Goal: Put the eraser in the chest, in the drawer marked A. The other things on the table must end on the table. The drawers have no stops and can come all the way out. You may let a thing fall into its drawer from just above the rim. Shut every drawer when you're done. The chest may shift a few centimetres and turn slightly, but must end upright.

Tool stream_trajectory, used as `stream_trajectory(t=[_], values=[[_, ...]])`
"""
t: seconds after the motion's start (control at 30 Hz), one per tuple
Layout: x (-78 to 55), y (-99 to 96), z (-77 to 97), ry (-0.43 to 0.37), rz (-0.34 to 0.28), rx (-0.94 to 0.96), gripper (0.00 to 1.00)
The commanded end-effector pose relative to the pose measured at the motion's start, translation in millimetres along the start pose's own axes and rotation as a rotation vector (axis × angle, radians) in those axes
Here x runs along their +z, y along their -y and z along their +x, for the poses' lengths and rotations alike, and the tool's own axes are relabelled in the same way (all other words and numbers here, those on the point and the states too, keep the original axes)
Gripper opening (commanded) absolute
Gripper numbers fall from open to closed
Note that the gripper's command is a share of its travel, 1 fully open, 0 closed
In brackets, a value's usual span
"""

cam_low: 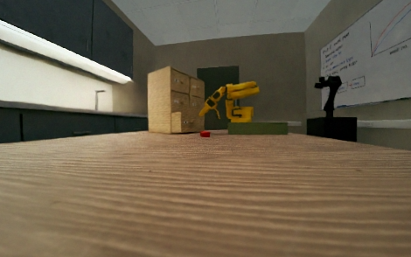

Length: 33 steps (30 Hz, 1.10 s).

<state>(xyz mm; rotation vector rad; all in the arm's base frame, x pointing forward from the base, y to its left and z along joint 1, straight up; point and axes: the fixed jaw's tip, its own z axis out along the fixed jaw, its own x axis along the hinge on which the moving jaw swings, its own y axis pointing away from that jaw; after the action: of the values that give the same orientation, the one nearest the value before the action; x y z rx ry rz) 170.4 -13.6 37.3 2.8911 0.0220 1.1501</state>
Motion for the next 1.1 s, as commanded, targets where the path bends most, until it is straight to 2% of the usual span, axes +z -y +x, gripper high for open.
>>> stream_trajectory(t=[0.0,0.77,1.07], values=[[4.1,-3.5,-8.4,0.032,-0.014,0.023,0.21],[4.1,-3.8,-8.4,0.033,-0.015,0.024,0.21],[16.0,-7.1,1.8,-0.018,-0.027,0.037,0.21]])
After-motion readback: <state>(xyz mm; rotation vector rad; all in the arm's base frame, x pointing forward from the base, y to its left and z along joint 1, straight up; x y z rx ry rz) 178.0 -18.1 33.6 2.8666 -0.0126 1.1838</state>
